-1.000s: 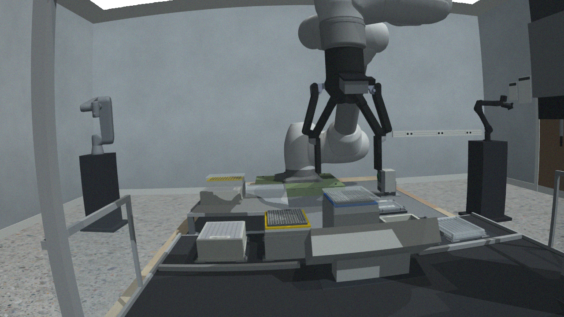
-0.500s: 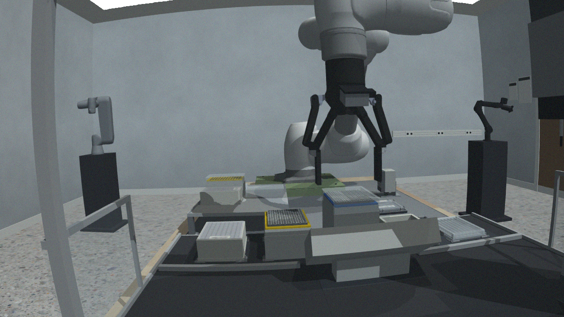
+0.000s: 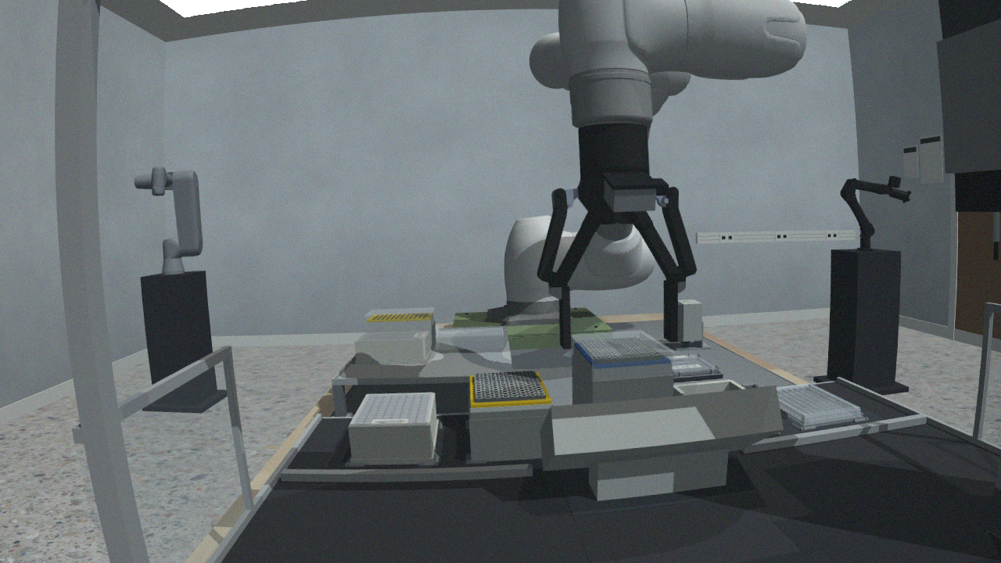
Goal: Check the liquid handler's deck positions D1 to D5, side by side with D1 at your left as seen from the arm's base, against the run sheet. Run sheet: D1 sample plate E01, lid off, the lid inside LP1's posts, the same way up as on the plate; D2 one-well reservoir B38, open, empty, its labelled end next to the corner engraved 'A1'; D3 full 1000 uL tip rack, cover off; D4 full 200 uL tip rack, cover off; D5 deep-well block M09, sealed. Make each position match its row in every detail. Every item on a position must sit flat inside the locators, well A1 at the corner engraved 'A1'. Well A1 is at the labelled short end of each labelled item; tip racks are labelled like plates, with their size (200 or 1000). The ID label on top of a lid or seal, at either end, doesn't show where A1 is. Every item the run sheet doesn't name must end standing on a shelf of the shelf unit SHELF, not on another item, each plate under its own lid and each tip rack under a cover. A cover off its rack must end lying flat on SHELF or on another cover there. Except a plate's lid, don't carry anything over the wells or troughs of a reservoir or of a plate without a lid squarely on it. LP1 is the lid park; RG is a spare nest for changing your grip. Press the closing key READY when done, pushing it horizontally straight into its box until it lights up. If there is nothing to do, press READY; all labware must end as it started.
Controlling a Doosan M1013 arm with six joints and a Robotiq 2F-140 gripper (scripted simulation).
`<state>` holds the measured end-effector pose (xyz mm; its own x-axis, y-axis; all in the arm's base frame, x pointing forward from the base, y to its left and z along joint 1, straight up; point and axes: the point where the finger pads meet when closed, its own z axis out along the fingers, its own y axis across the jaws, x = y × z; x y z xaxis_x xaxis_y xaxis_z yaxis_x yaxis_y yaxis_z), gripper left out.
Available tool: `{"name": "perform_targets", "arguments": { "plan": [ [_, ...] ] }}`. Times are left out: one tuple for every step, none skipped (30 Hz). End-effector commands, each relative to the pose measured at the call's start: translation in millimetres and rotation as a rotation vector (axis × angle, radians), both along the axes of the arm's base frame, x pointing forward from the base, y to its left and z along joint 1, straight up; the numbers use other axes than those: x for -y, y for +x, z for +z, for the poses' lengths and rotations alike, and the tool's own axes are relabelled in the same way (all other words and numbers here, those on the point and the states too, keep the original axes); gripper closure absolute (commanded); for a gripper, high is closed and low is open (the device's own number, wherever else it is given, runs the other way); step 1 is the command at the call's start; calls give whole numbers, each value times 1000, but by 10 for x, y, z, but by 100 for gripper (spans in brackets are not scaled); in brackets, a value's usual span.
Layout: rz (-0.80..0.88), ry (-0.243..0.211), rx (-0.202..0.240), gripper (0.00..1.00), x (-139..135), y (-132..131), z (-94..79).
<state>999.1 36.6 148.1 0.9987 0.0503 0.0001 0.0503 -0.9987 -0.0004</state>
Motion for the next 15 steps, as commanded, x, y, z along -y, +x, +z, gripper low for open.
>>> {"name": "perform_targets", "arguments": {
  "plan": [
    [0,1,2,21,-1,3,-28],
    [0,1,2,21,-1,3,-45],
    [0,1,2,21,-1,3,-62],
    [0,1,2,21,-1,3,-78],
    [0,1,2,21,-1,3,-95],
    [0,1,2,21,-1,3,-112],
    [0,1,2,21,-1,3,-128],
    [0,1,2,21,-1,3,-145],
    [0,1,2,21,-1,3,-145],
    [0,1,2,21,-1,3,-145],
    [0,1,2,21,-1,2,-145],
    [0,0,2,21,-1,2,-145],
    [0,0,2,21,-1,3,-145],
    [0,0,2,21,-1,3,-145],
    [0,0,2,21,-1,3,-145]
  ]
}}
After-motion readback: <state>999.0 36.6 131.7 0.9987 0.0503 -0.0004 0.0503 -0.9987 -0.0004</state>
